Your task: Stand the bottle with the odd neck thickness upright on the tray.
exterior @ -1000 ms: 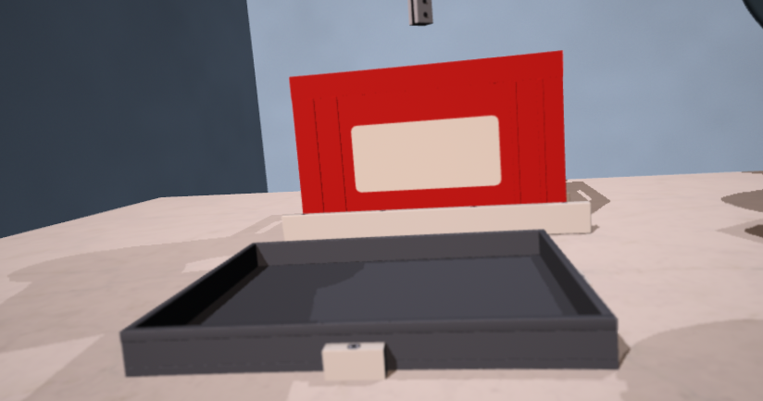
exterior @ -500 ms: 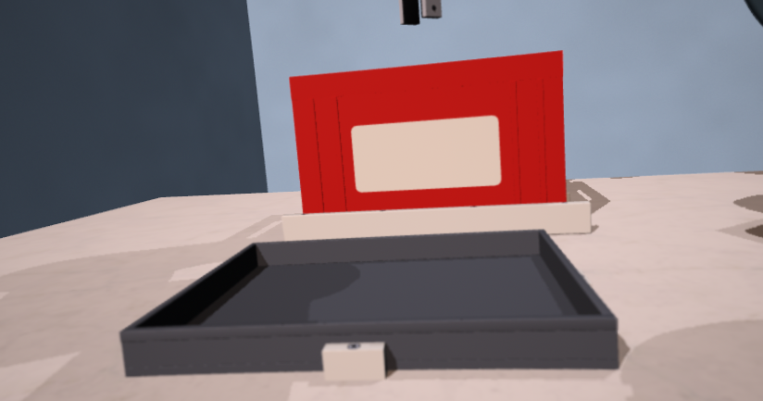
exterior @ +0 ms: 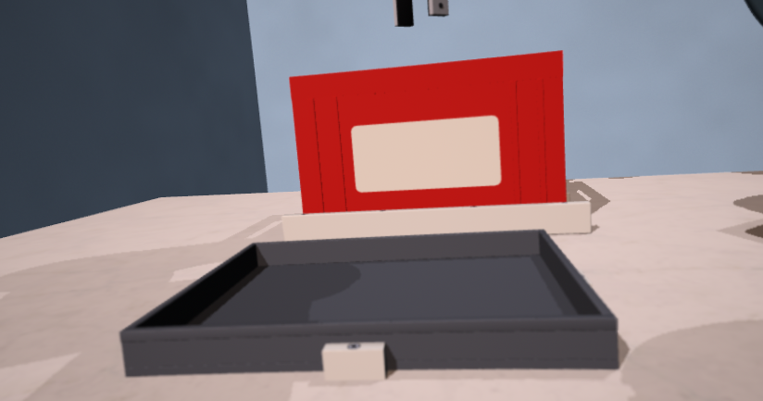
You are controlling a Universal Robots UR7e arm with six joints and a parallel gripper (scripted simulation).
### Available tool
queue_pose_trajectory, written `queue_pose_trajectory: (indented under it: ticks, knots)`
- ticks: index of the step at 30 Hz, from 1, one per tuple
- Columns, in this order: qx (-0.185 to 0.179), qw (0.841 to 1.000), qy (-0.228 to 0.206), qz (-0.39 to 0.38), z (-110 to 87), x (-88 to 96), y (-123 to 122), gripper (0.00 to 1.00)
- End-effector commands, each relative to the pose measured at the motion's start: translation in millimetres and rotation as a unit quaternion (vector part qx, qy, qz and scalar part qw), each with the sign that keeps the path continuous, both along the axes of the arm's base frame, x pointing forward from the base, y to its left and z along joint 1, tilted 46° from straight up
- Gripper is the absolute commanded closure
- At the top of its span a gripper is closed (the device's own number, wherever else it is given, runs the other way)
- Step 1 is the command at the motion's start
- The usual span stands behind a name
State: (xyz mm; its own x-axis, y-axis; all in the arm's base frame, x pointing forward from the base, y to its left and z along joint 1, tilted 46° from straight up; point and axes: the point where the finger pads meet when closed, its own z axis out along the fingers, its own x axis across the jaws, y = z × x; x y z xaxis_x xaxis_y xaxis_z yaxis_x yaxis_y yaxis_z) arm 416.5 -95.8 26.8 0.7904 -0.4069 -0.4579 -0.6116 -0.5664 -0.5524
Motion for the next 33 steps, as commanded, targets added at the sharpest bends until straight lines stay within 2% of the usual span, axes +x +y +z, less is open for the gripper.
queue_pose_trajectory:
  ticks: [1,33]
  knots:
    - [0.000,1.000,0.000,0.000,0.2,0.2,-0.5,0.00]
    - [0.000,1.000,0.000,0.000,-7.1,-0.1,6.9,0.00]
